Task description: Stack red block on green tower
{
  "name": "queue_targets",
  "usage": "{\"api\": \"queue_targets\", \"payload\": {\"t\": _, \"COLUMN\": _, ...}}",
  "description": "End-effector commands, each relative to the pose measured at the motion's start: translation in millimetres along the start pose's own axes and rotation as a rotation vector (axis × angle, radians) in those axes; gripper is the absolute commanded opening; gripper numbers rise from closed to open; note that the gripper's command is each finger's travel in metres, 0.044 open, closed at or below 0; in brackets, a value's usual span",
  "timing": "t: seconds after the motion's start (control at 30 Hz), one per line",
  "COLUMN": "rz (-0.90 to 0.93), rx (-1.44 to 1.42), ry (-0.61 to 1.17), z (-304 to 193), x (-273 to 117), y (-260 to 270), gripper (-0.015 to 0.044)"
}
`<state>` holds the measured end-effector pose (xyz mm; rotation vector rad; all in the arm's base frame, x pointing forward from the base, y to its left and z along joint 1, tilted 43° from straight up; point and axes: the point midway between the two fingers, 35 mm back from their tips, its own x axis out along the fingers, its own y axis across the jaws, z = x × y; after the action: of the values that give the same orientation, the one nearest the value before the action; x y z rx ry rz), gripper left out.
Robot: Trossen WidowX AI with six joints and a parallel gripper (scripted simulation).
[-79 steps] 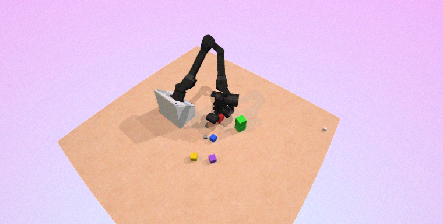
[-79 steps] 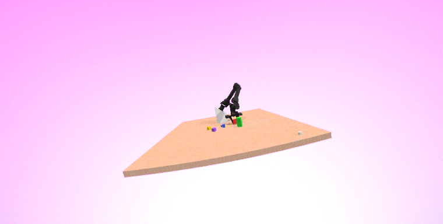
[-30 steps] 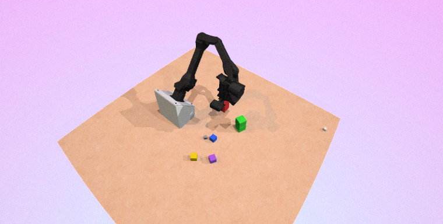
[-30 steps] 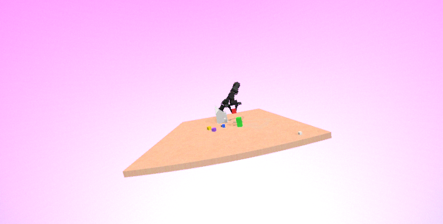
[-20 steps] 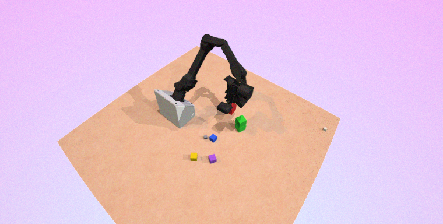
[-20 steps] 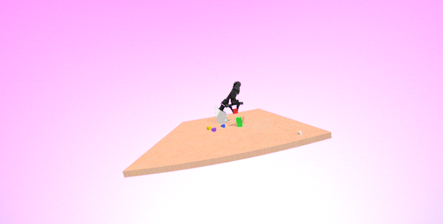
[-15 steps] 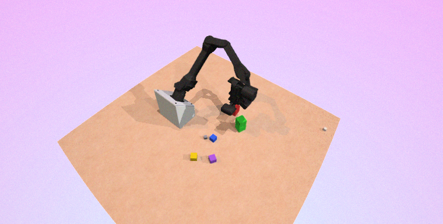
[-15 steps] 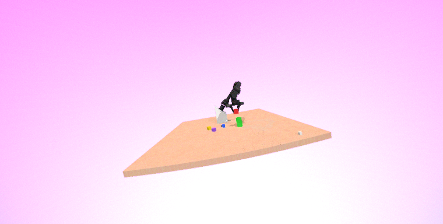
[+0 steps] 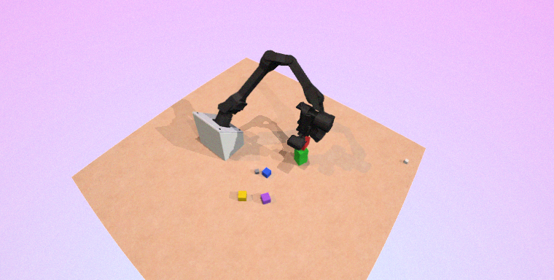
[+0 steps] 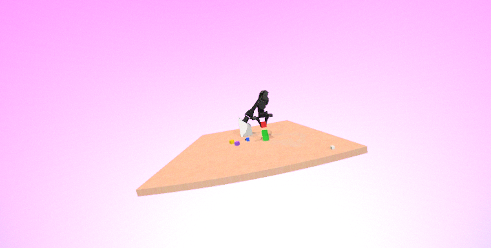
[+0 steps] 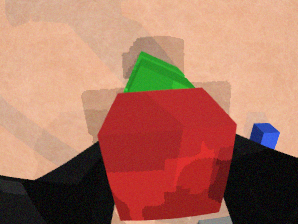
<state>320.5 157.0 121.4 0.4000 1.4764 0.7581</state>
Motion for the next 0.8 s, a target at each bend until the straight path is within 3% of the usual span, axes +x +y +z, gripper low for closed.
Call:
{"api": "queue_targets", "payload": {"t": 0.0, "rz": 0.004, "rx": 0.002, "ry": 0.001, "z": 2.3, "x": -0.3, "y": 1.4, "gripper": 0.0000}}
{"api": "queue_targets", "payload": {"t": 0.27, "rz": 0.005, "rx": 0.002, "ry": 0.000, "z": 2.2, "x": 27.9, "y": 1.7, "gripper": 0.0000}}
{"api": "queue_targets", "payload": {"t": 0.77, "rz": 0.005, "rx": 0.002, "ry": 0.000, "z": 2.2, "x": 28.6, "y": 1.8, "gripper": 0.0000}}
